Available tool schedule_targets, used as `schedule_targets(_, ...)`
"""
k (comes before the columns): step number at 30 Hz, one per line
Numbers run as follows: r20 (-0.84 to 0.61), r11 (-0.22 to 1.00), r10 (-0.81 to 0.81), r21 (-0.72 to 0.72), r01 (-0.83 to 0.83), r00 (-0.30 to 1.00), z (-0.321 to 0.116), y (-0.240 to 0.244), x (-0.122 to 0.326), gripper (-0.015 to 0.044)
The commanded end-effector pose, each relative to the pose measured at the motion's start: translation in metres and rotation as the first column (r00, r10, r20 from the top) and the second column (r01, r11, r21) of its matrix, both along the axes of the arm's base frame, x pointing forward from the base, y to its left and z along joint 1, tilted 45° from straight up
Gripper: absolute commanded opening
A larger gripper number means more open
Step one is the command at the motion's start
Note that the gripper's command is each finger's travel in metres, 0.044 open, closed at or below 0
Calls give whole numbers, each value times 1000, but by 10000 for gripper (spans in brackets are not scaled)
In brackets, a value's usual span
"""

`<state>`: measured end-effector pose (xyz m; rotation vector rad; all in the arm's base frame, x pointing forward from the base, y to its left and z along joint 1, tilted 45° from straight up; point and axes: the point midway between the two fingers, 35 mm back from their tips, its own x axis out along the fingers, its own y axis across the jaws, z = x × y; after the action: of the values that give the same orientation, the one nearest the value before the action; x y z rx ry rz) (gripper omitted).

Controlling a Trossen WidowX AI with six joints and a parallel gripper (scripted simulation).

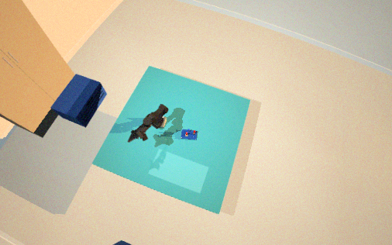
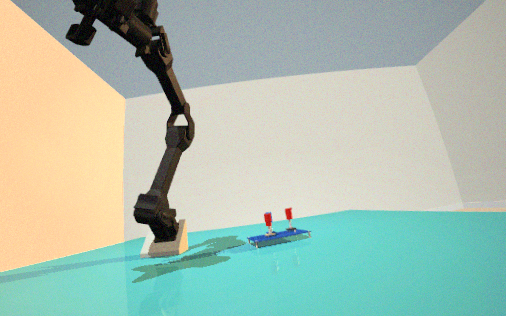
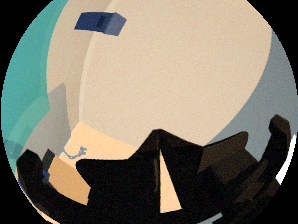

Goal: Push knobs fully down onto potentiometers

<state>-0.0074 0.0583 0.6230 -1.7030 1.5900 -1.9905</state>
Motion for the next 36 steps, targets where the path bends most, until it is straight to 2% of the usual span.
schedule_targets(1, 52, 997, 63, 51, -66, 997, -3, -26, -12, 0)
schedule_targets(7, 155, 965, 192, 150, -216, 969, -14, -79, -27, 0)
schedule_targets(11, 121, 942, 265, 179, -283, 957, -15, -98, -21, 0)
schedule_targets(19, 265, 831, 395, 306, -465, 880, -41, -168, -12, 0)
schedule_targets(31, 472, 568, 475, 480, -669, 743, -100, -257, 43, 0)
schedule_targets(36, 494, 453, 509, 543, -707, 705, -120, -275, 78, 0)
